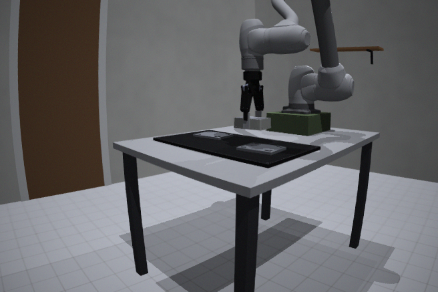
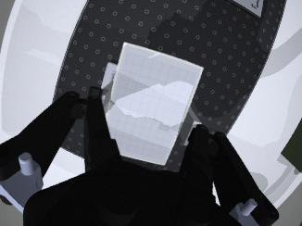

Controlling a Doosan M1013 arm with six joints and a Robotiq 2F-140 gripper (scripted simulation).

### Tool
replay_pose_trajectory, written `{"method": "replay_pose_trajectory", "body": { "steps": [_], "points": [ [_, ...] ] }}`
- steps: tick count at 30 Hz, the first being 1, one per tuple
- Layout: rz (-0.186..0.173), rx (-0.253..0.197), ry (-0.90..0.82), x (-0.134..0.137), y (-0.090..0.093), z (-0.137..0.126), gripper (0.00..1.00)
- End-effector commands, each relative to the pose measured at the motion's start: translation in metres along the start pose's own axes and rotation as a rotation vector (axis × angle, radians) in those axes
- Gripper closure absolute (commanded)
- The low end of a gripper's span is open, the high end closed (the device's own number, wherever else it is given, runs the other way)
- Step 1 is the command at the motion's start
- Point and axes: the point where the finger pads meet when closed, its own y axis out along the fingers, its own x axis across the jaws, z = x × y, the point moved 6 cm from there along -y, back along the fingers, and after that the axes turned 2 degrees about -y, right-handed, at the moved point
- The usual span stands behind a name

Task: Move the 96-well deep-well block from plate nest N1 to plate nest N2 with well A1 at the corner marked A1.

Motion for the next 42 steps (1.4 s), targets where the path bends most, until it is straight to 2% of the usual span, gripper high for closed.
{"method": "replay_pose_trajectory", "body": {
  "steps": [1,42],
  "points": [
    [0.000,0.000,0.000,0.004,0.000,0.009,1.00],
    [0.000,0.000,0.000,0.051,0.000,0.122,1.00]
  ]
}}
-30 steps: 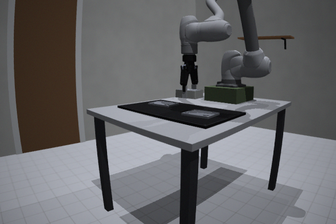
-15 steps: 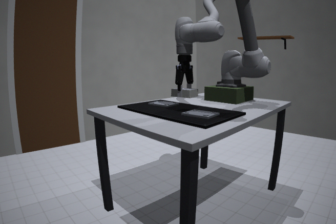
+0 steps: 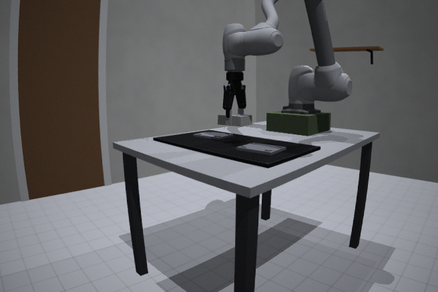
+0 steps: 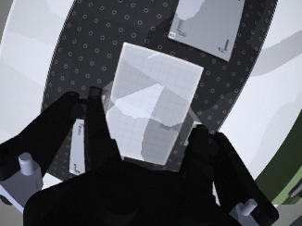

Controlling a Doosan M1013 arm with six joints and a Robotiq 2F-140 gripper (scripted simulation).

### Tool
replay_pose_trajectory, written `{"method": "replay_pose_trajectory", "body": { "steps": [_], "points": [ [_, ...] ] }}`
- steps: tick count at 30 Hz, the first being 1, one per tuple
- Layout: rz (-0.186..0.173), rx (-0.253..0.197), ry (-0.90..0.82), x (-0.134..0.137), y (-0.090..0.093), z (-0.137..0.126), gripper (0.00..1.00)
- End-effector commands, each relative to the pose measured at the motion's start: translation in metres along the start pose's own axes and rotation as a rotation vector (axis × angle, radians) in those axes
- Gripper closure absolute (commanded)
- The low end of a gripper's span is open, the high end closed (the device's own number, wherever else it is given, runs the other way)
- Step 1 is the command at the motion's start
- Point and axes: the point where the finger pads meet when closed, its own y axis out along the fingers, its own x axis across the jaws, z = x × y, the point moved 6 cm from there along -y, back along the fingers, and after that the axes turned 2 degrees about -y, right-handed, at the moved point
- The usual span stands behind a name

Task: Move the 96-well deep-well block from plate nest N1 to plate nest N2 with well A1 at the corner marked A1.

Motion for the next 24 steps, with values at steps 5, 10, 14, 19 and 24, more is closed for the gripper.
{"method": "replay_pose_trajectory", "body": {
  "steps": [5,10,14,19,24],
  "points": [
    [0.000,0.000,0.000,0.006,0.000,0.015,1.00],
    [0.000,0.000,0.000,0.013,0.000,0.030,1.00],
    [0.000,0.000,0.000,0.018,0.000,0.043,1.00],
    [0.000,0.000,0.000,0.024,0.000,0.058,1.00],
    [0.000,0.000,0.000,0.028,0.000,0.067,1.00]
  ]
}}
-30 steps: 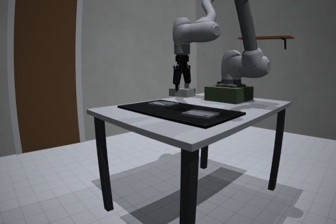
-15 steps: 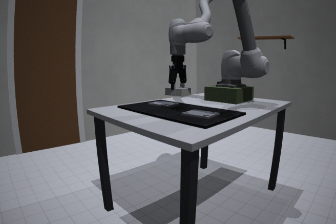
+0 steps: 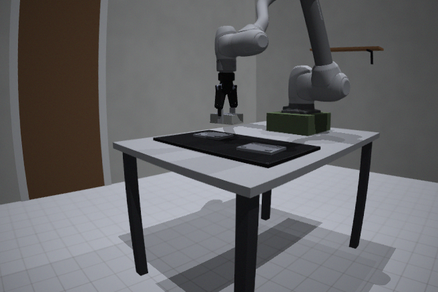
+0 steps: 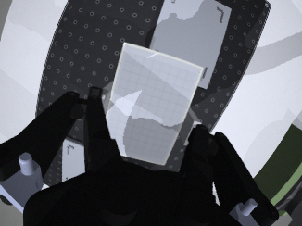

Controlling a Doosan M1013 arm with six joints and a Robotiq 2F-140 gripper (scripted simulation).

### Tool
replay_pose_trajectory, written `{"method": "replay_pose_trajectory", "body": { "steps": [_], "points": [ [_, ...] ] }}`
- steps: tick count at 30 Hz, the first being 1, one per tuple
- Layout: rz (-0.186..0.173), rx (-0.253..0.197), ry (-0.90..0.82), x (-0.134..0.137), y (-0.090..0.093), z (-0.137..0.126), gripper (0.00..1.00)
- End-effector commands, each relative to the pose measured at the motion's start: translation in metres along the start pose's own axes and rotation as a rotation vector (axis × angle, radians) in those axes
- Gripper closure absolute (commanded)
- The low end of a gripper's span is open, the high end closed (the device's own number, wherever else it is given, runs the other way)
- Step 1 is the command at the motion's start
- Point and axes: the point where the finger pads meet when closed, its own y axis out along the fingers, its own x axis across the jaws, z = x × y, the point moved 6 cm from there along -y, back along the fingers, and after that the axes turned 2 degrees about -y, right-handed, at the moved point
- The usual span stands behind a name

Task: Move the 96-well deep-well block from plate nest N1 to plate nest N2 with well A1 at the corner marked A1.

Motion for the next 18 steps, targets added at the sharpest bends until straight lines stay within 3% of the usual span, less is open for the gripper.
{"method": "replay_pose_trajectory", "body": {
  "steps": [1,18],
  "points": [
    [0.000,0.000,0.000,0.004,0.000,0.008,1.00],
    [0.000,0.000,0.000,0.023,0.000,0.055,1.00]
  ]
}}
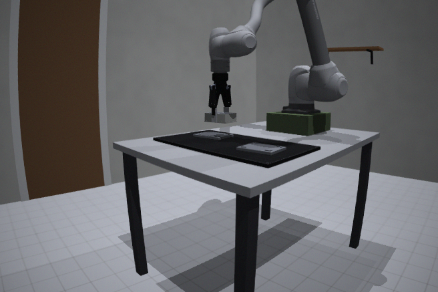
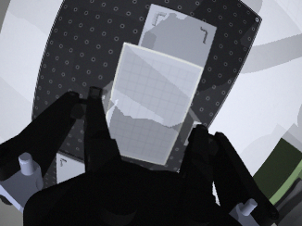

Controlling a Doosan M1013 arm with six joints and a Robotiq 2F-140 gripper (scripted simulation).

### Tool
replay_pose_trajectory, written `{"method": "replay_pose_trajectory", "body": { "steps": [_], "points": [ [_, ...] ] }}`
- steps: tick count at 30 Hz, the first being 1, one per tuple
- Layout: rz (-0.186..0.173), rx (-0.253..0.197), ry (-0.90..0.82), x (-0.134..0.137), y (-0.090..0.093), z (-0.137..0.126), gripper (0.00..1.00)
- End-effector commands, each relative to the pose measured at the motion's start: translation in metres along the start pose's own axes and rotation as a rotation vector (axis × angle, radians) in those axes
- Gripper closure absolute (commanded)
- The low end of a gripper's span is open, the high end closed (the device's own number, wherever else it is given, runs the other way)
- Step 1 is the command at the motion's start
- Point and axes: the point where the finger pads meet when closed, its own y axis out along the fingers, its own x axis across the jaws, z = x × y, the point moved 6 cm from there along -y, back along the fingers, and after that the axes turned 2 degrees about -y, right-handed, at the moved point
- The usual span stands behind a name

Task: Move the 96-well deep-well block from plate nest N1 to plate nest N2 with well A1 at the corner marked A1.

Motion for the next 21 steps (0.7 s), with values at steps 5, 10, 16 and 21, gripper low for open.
{"method": "replay_pose_trajectory", "body": {
  "steps": [5,10,16,21],
  "points": [
    [0.000,0.000,0.000,0.009,0.000,0.021,1.00],
    [0.000,0.000,0.000,0.015,0.000,0.036,1.00],
    [0.000,0.000,0.000,0.020,0.000,0.049,1.00],
    [0.000,0.000,0.000,0.027,0.000,0.064,1.00]
  ]
}}
